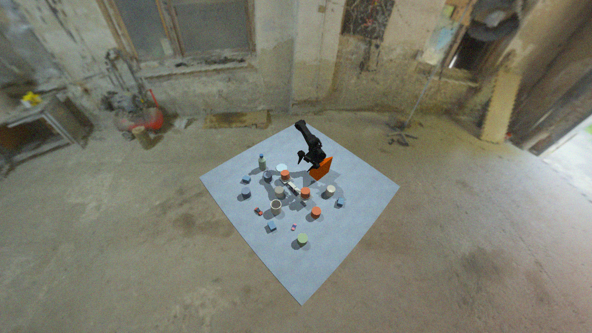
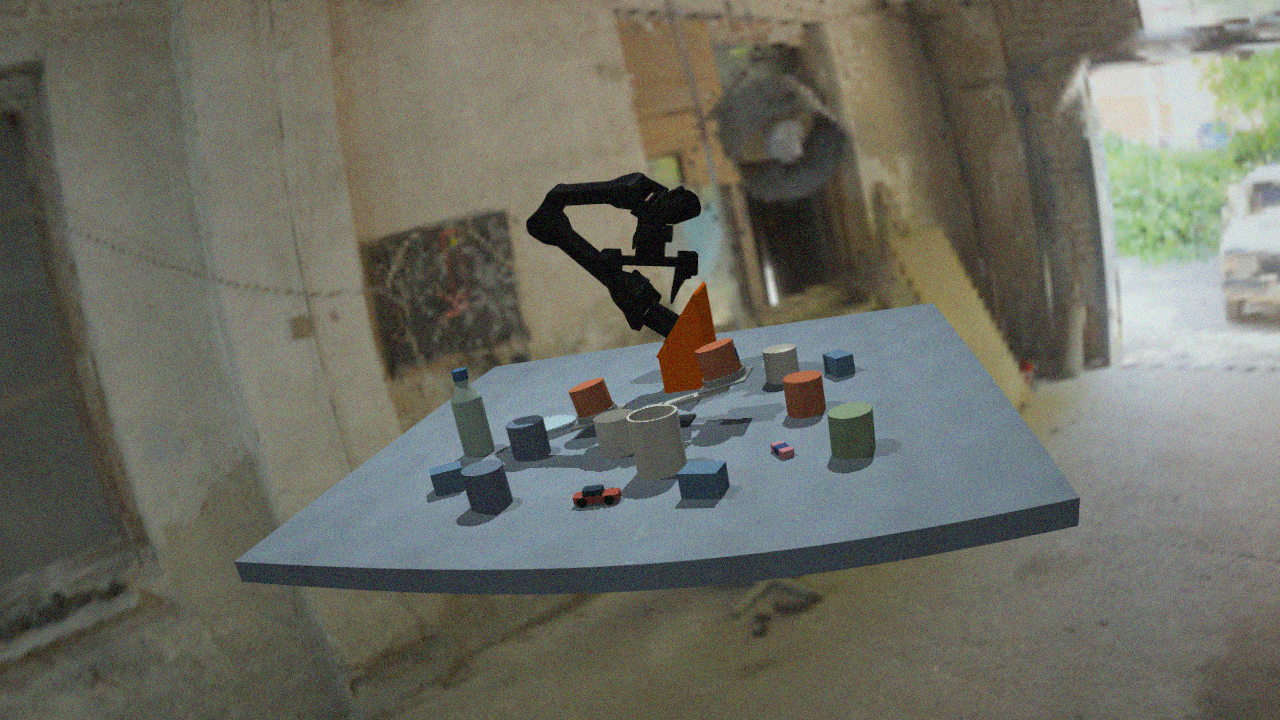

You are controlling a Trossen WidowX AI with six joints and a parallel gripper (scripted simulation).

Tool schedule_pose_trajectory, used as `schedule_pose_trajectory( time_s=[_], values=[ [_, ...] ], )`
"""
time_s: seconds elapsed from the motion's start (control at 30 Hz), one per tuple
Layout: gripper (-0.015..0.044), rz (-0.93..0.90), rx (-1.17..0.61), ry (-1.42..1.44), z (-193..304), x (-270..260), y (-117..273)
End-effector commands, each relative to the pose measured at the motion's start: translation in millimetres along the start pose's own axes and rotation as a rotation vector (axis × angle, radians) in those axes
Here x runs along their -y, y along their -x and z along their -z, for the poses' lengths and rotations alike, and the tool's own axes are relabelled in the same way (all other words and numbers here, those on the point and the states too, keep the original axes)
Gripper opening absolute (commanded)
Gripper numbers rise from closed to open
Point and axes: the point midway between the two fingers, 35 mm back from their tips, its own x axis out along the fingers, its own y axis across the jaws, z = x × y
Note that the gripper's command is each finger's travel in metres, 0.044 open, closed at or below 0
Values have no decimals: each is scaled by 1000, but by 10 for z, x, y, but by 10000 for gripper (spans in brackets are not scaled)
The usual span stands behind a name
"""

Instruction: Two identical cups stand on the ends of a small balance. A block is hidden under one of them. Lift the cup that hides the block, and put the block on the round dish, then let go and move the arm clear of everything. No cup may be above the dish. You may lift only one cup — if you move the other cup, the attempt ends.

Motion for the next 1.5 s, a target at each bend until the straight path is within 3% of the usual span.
schedule_pose_trajectory(
  time_s=[0.0, 0.77, 1.27, 1.47],
  values=[
    [440, -22, -66, 118, -59, 81, -106],
    [440, -272, -328, 805, -79, 680, -823],
    [440, -540, -356, 1212, 125, 1177, -1300],
    [440, -552, -354, 1229, 138, 1200, -1320]
  ],
)
